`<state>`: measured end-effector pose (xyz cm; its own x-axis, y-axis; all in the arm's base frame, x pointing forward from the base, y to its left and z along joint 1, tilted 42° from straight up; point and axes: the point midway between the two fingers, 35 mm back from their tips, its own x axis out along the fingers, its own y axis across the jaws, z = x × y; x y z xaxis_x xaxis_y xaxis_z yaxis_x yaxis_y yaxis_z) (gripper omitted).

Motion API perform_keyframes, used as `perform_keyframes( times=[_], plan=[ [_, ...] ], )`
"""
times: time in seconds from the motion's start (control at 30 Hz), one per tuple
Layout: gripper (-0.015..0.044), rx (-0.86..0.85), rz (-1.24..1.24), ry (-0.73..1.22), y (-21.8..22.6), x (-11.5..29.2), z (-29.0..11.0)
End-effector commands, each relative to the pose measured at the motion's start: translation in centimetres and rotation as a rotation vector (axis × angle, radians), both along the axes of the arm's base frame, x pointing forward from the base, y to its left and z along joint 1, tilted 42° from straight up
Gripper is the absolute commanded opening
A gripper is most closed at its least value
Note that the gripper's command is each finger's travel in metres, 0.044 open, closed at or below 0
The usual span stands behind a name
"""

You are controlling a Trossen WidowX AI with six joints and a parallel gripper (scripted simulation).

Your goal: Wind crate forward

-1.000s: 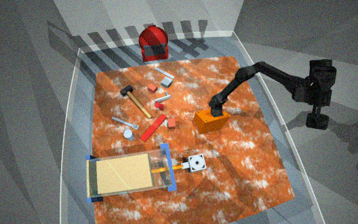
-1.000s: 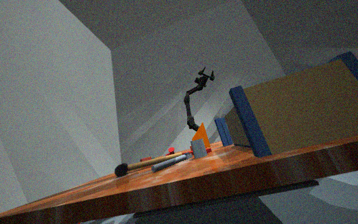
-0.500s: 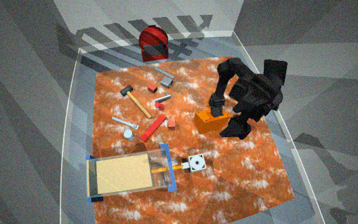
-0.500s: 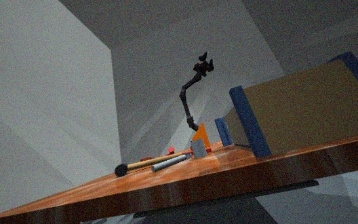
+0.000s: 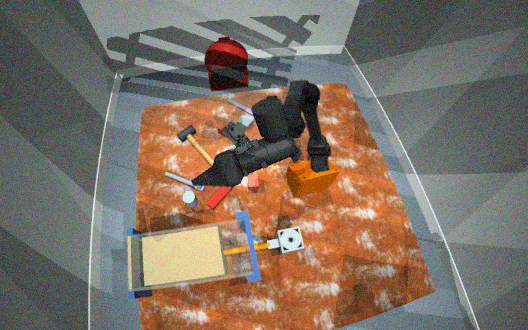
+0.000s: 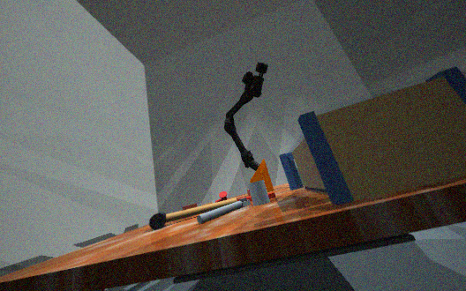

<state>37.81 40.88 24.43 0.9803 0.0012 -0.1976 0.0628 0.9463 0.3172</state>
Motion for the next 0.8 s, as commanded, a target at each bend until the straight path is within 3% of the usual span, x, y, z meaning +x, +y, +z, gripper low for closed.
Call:
perform_keyframes(
  times=[0.0, 0.37, 0.57, 0.77],
  plan=[
    [0.044, -0.18, -0.062, 0.058, -5.6, 3.9, -0.9],
    [0.044, -0.634, -0.21, 0.328, -24.5, 10.3, -3.1],
    [0.044, -0.827, -0.246, 0.539, -35.0, 10.3, -4.6],
    [0.044, -0.972, -0.225, 0.783, -45.4, 7.7, -6.0]
  ],
)
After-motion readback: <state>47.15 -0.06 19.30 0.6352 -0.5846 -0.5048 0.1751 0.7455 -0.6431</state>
